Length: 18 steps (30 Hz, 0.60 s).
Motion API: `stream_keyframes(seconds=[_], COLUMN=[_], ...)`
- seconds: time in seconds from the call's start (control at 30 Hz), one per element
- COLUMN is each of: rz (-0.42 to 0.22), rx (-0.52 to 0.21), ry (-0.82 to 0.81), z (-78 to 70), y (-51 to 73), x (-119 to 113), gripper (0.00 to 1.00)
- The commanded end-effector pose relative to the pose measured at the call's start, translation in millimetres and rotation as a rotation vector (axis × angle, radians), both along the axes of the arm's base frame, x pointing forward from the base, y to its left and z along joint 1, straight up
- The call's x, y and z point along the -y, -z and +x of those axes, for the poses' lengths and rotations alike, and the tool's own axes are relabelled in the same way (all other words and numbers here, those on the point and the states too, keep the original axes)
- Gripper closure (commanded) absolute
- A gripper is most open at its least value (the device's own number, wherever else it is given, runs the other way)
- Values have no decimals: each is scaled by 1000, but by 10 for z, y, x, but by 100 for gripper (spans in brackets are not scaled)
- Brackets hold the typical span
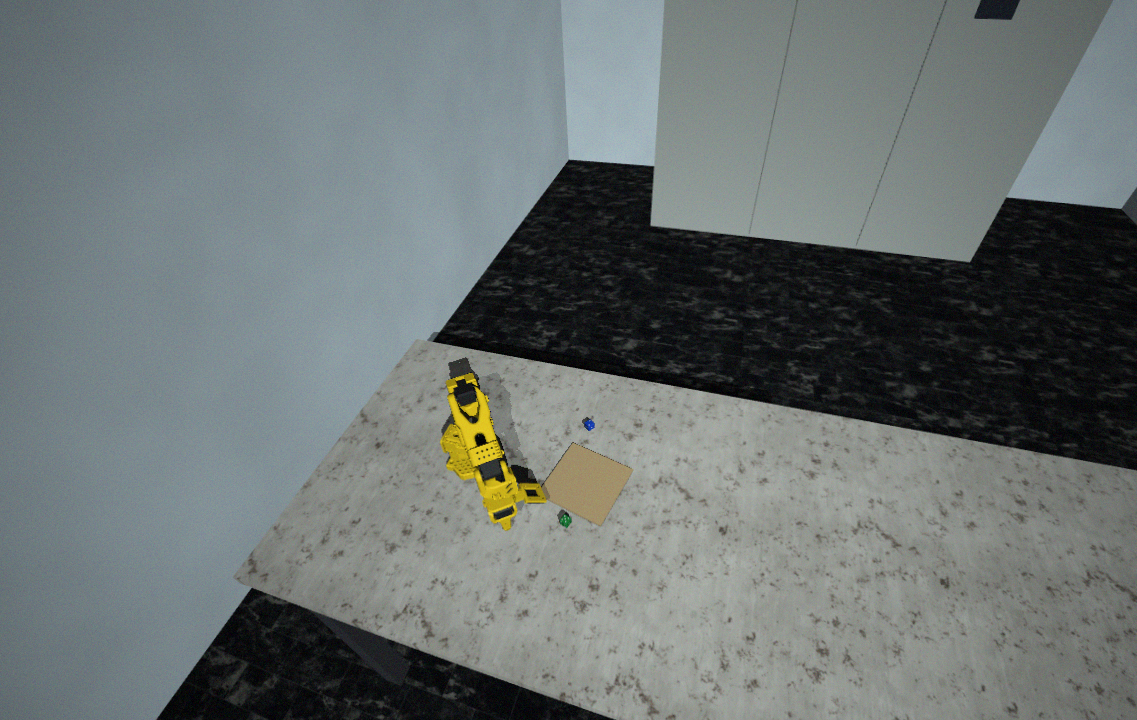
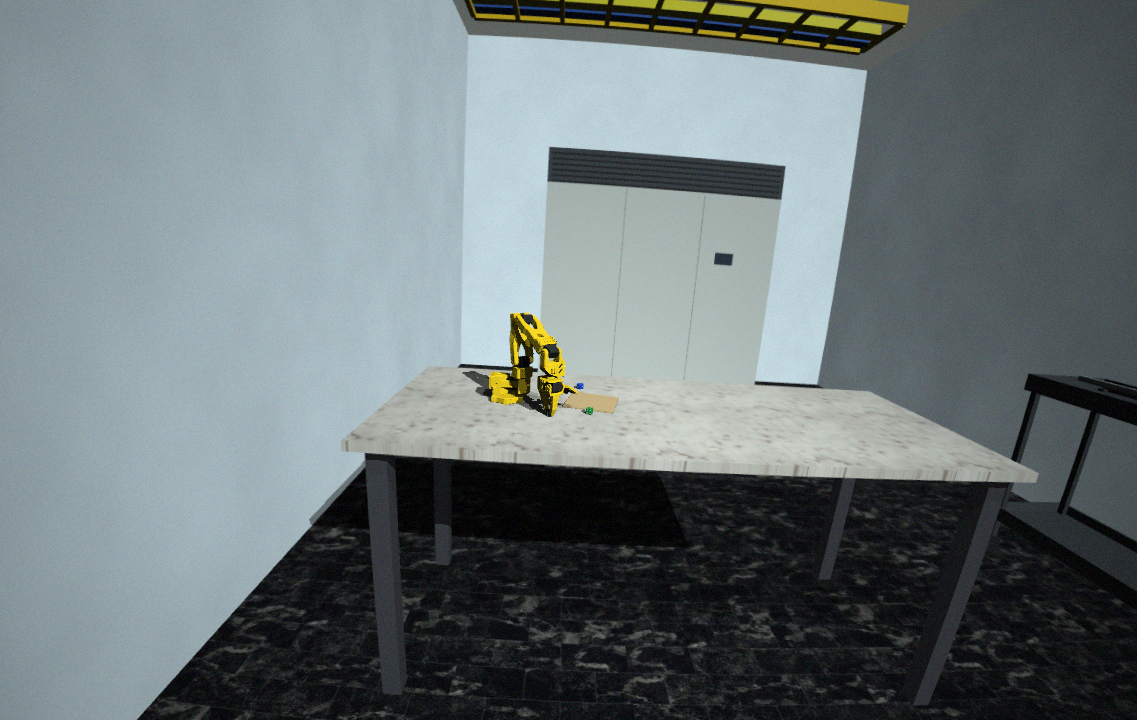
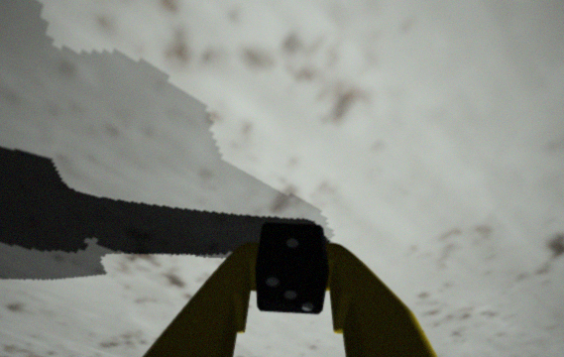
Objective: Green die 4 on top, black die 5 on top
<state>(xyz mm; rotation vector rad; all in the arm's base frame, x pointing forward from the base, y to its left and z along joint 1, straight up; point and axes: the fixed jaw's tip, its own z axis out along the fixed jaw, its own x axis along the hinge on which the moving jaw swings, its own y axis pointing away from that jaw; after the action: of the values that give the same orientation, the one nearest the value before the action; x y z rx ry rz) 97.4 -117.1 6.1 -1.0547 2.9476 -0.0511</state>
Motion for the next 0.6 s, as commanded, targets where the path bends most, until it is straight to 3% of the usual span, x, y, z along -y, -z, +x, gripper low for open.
stream_keyframes(seconds=[0.0, 0.57], rz=[-8, -8], rx=[8, 8], ry=[1, 1], z=[4, 4], y=[-5, -5], x=[17, 17], gripper=[90, 75])
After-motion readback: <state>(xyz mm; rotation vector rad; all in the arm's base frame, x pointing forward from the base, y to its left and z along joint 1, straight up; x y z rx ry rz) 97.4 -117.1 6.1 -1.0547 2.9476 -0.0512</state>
